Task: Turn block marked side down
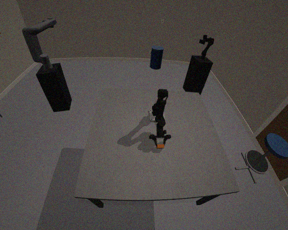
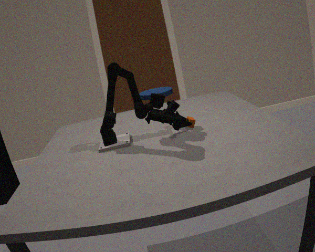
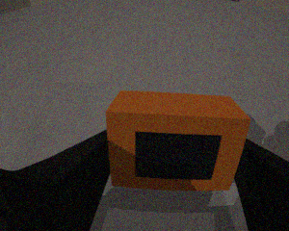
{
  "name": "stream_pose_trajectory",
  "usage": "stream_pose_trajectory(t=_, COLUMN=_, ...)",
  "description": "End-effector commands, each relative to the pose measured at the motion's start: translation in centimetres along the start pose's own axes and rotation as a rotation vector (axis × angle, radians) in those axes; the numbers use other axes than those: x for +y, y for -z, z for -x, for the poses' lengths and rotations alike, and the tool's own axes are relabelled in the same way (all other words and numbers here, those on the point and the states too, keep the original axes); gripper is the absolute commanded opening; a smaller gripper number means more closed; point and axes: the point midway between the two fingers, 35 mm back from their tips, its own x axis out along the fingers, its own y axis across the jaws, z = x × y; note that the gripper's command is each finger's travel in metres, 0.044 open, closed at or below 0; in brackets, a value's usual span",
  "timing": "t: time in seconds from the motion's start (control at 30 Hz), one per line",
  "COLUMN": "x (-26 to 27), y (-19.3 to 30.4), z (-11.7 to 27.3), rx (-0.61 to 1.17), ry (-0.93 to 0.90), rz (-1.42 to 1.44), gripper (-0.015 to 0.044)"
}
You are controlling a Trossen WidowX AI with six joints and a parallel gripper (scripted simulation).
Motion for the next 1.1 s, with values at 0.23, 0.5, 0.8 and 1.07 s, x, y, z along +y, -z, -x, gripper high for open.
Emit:
stream_pose_trajectory(t=0.23, x=-0.07, y=-0.22, z=0.13, rx=-0.02, ry=0.005, rz=-0.003, gripper=0.0)
stream_pose_trajectory(t=0.5, x=-0.07, y=-0.22, z=0.13, rx=-0.02, ry=0.005, rz=-0.003, gripper=0.0105)
stream_pose_trajectory(t=0.8, x=-0.07, y=-0.22, z=0.13, rx=-0.02, ry=0.005, rz=-0.003, gripper=0.0341)
stream_pose_trajectory(t=1.07, x=-0.07, y=-0.22, z=0.13, rx=-0.02, ry=0.005, rz=-0.003, gripper=0.044)
